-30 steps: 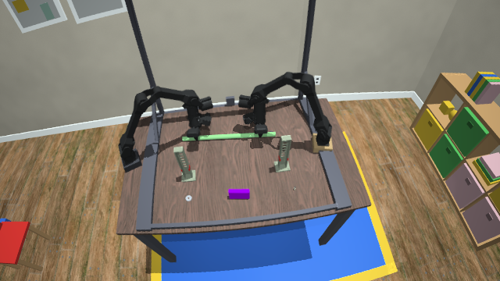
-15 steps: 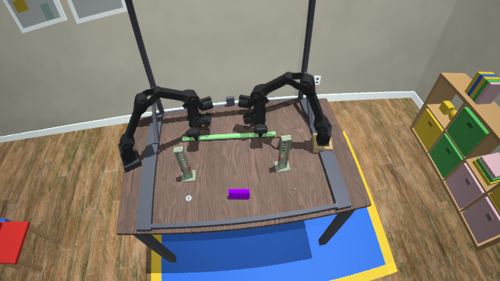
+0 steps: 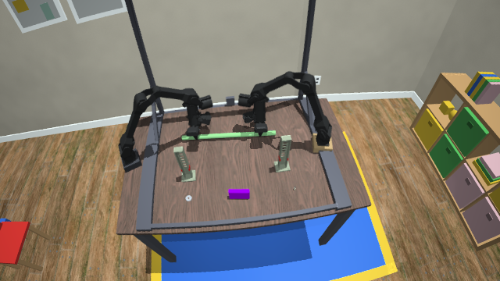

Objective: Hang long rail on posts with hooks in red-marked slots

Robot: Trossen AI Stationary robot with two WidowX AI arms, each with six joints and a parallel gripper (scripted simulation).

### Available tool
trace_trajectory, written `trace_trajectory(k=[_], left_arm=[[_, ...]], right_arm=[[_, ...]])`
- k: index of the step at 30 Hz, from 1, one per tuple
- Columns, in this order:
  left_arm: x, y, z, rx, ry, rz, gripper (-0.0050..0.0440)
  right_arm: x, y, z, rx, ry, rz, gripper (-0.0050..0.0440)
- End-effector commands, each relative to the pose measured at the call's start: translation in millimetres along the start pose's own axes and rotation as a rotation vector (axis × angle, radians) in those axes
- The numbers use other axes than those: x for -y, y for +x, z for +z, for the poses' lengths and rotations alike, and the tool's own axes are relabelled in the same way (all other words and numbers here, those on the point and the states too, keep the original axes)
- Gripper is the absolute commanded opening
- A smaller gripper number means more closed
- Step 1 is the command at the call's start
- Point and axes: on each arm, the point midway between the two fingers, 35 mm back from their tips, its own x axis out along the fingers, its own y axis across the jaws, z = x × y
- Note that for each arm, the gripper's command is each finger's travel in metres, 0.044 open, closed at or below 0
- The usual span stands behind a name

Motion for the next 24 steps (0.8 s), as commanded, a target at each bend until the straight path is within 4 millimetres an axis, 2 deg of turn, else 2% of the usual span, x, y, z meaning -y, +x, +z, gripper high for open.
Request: trace_trajectory(k=[1,10,18,24], left_arm=[[-2.1,-14.0,3.7,0.029,-0.005,-0.013,-0.0050],[-2.2,-15.7,3.6,0.029,-0.005,-0.013,-0.0050],[-3.1,-41.2,3.3,0.022,-0.031,-0.015,-0.0050],[-3.6,-51.4,3.3,0.017,-0.047,-0.016,-0.0050]], right_arm=[[2.0,-17.4,2.7,0.030,0.005,0.019,-0.0050],[2.9,-18.9,2.7,0.030,0.005,0.019,-0.0050],[15.7,-40.8,2.1,0.037,-0.021,0.019,-0.0050],[20.8,-49.6,1.9,0.042,-0.037,0.019,-0.0050]])
